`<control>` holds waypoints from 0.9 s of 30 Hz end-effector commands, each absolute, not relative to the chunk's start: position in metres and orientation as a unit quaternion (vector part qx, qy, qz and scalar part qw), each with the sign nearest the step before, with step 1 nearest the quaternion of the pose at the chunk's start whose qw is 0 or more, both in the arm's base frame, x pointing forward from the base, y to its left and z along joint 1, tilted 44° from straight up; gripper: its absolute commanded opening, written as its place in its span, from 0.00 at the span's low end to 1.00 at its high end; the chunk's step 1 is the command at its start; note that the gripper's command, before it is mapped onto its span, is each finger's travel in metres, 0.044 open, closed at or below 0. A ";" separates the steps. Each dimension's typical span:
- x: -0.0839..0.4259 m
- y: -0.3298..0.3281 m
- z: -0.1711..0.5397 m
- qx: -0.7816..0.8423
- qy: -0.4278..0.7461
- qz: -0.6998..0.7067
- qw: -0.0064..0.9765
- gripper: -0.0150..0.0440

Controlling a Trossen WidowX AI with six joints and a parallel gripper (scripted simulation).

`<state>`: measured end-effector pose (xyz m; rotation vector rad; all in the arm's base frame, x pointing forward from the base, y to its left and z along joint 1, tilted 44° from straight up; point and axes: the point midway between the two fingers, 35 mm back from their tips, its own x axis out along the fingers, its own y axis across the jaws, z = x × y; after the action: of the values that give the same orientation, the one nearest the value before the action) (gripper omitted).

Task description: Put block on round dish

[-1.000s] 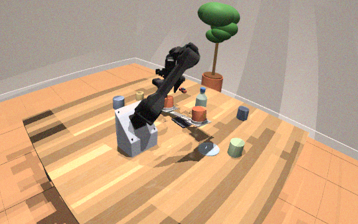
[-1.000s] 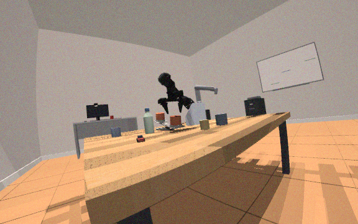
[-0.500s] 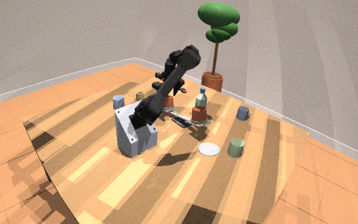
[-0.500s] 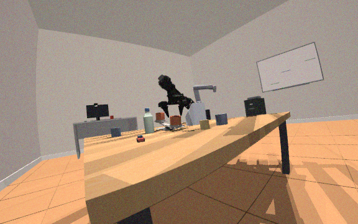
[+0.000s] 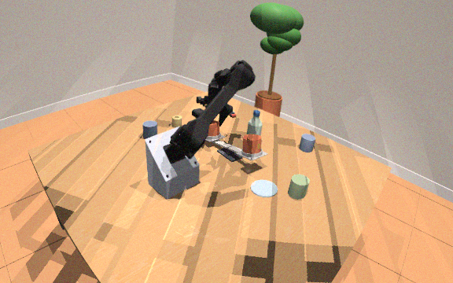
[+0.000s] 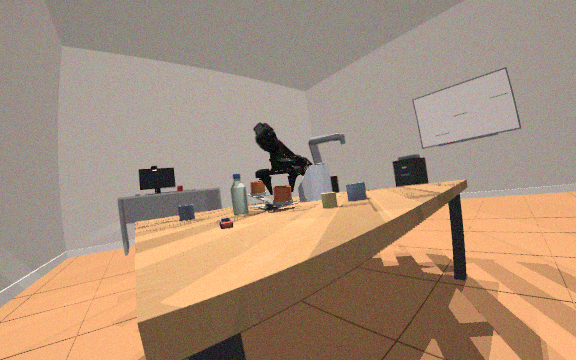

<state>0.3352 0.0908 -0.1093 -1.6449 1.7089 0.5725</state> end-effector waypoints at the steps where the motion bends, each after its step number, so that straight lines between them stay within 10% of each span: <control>1: 0.335 0.085 -0.115 -0.636 0.657 0.219 0.341 1.00; 9: 0.335 0.077 -0.122 -0.636 0.657 0.219 0.341 1.00; 27: 0.335 0.080 -0.120 -0.636 0.657 0.219 0.341 0.50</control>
<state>0.3347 0.0781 -0.1216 -1.6482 1.7103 0.5701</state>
